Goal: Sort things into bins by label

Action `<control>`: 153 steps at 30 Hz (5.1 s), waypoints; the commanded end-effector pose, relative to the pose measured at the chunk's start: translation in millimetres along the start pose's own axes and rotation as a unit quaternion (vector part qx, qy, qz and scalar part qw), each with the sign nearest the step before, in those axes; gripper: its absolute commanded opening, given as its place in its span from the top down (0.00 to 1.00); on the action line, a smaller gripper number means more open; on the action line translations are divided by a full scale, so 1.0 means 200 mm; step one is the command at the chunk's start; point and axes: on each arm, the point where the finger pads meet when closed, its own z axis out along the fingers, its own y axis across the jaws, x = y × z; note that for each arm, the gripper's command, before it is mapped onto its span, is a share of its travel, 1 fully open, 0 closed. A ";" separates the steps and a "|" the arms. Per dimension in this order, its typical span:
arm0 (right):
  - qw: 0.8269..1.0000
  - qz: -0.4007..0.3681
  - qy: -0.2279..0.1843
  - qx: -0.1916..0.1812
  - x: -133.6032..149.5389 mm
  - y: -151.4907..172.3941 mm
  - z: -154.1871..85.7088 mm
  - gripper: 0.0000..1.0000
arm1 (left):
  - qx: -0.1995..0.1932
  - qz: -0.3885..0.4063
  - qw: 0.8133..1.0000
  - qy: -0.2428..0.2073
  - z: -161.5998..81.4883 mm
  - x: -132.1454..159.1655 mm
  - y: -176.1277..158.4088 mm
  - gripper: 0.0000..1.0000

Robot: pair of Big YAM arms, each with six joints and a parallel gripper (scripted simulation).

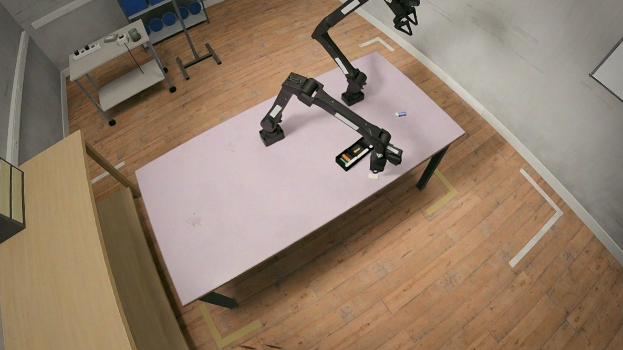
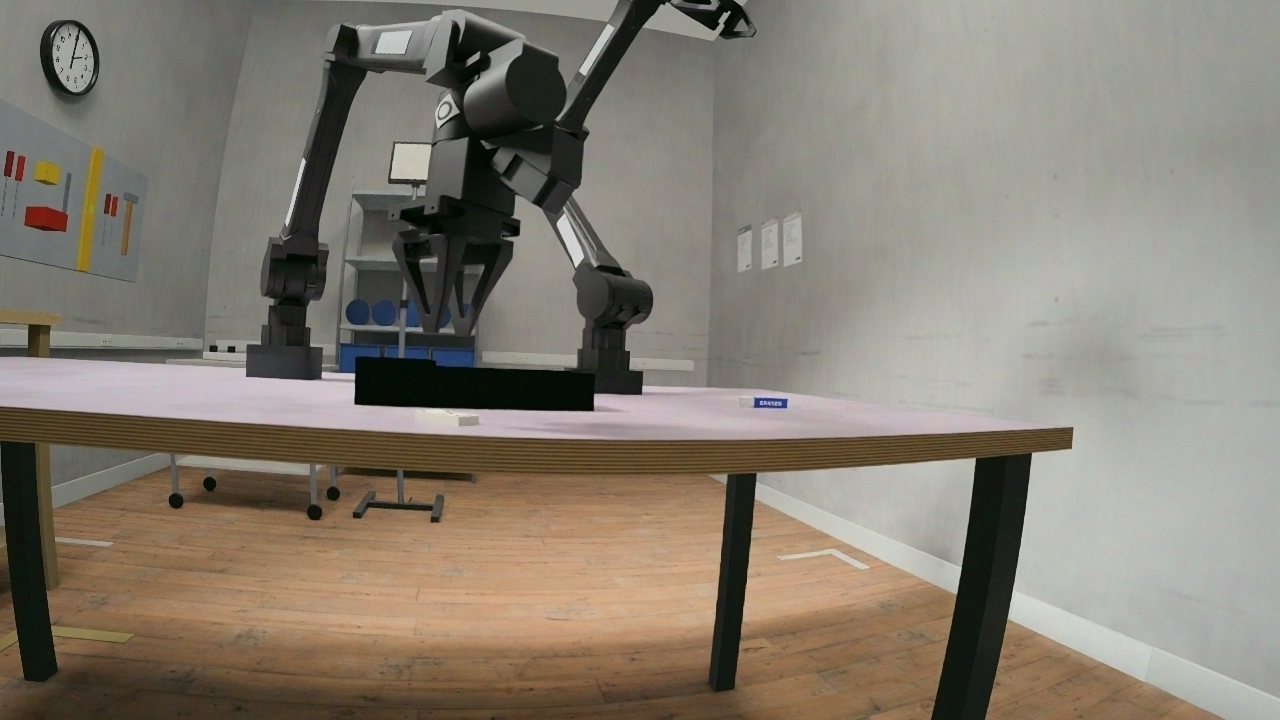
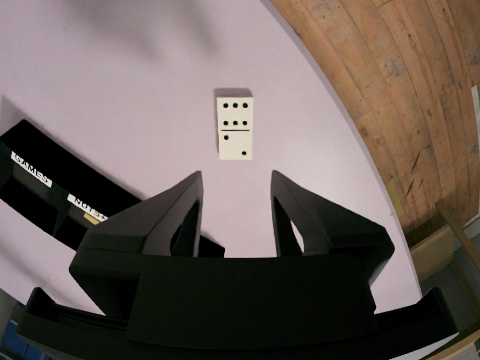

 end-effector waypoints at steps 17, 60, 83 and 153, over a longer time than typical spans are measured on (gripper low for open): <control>1.000 0.005 0.004 0.000 -0.01 0.01 0.21 0.61 | 0.003 0.001 1.000 -0.031 -0.15 -0.05 -0.02 0.00; 1.000 0.001 -0.022 0.007 -0.11 0.02 0.24 0.80 | 0.003 0.001 1.000 -0.031 -0.15 -0.05 -0.02 0.00; 0.999 0.001 -0.034 0.011 -0.15 0.02 0.03 0.80 | 0.003 0.001 1.000 -0.031 -0.15 -0.05 -0.02 0.00; 1.000 0.001 -0.002 0.001 -0.04 0.05 0.03 0.80 | 0.003 0.001 1.000 -0.031 -0.15 -0.05 -0.02 0.00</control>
